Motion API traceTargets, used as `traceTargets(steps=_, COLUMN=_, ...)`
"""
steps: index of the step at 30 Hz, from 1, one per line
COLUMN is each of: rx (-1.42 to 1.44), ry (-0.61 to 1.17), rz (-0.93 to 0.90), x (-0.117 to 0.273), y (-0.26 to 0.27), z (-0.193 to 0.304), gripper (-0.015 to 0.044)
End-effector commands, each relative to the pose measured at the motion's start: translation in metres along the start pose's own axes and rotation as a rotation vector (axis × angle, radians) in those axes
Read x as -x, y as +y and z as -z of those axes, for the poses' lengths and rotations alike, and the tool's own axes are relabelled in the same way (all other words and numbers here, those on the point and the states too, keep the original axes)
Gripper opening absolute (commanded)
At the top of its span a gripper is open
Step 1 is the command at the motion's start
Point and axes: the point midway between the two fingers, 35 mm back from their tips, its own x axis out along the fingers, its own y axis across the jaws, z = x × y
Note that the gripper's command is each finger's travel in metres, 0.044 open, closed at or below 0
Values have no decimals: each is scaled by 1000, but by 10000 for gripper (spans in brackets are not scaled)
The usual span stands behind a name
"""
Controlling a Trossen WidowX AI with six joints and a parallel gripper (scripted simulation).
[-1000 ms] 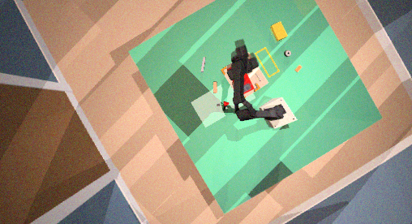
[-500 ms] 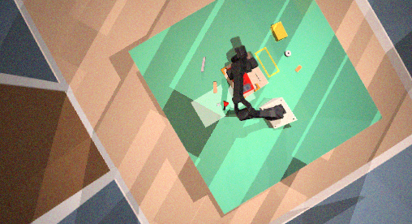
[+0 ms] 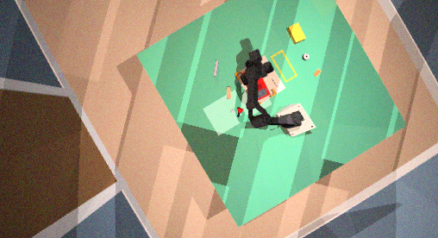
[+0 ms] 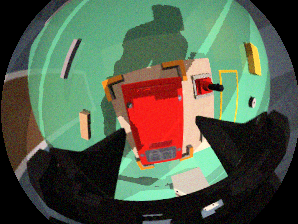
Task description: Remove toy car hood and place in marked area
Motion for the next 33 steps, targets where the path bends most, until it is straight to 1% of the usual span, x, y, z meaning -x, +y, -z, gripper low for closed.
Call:
traceTargets(steps=1, rx=-4, ry=10, rz=-5, x=-7, y=1, z=3, gripper=440)
traceTargets(steps=26, rx=-4, ry=10, rz=-7, x=-30, y=1, z=4, gripper=440)
traceTargets(steps=33, rx=-4, ry=11, rz=-7, x=-31, y=1, z=4, gripper=440)
